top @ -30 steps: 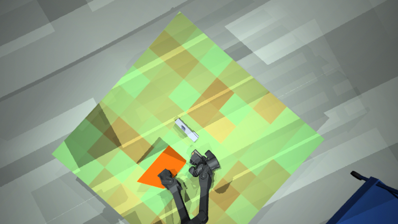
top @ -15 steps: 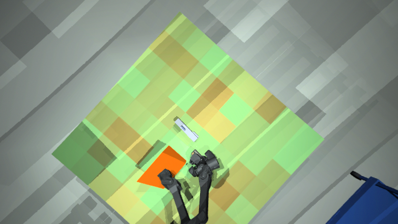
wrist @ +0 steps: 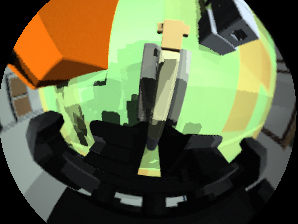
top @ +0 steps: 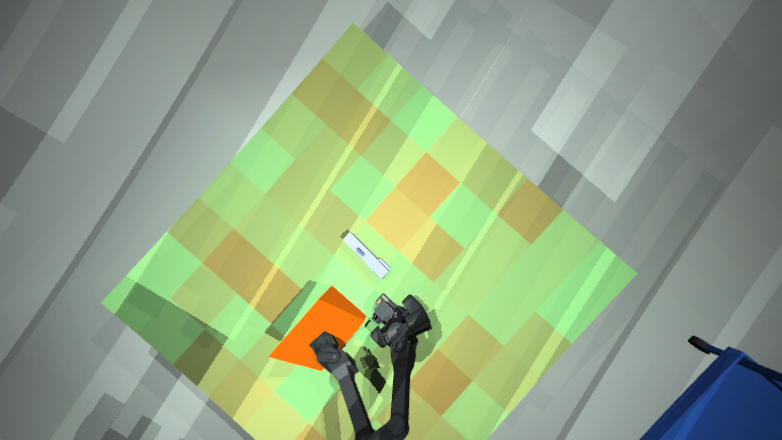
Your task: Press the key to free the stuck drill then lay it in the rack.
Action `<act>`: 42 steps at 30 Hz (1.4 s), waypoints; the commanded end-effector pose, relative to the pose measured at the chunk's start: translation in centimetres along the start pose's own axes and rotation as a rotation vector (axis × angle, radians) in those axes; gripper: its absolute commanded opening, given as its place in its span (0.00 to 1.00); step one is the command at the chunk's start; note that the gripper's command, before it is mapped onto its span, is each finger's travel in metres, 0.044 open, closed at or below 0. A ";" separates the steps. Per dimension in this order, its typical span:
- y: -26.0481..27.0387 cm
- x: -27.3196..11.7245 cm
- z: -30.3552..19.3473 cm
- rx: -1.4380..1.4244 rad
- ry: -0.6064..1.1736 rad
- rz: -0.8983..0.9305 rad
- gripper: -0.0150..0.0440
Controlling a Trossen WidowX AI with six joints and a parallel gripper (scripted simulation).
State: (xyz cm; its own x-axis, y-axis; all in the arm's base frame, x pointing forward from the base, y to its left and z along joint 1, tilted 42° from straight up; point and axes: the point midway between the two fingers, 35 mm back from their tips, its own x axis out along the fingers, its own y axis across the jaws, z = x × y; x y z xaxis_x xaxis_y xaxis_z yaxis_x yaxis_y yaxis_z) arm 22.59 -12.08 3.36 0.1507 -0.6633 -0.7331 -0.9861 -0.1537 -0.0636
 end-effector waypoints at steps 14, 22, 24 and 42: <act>0.0 0.0 0.0 0.000 0.000 0.000 0.39; 0.0 0.0 0.0 0.000 0.000 0.000 0.74; 0.0 0.0 0.0 0.000 0.000 0.000 0.83; 0.3 -5.0 0.4 -0.002 -0.005 -0.001 1.00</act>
State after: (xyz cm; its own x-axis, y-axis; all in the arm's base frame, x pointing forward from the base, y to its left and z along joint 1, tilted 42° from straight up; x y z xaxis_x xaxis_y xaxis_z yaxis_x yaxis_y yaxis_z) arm 21.47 -9.09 5.59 0.1399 -0.6563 -0.7414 -0.9860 -0.1609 -0.0436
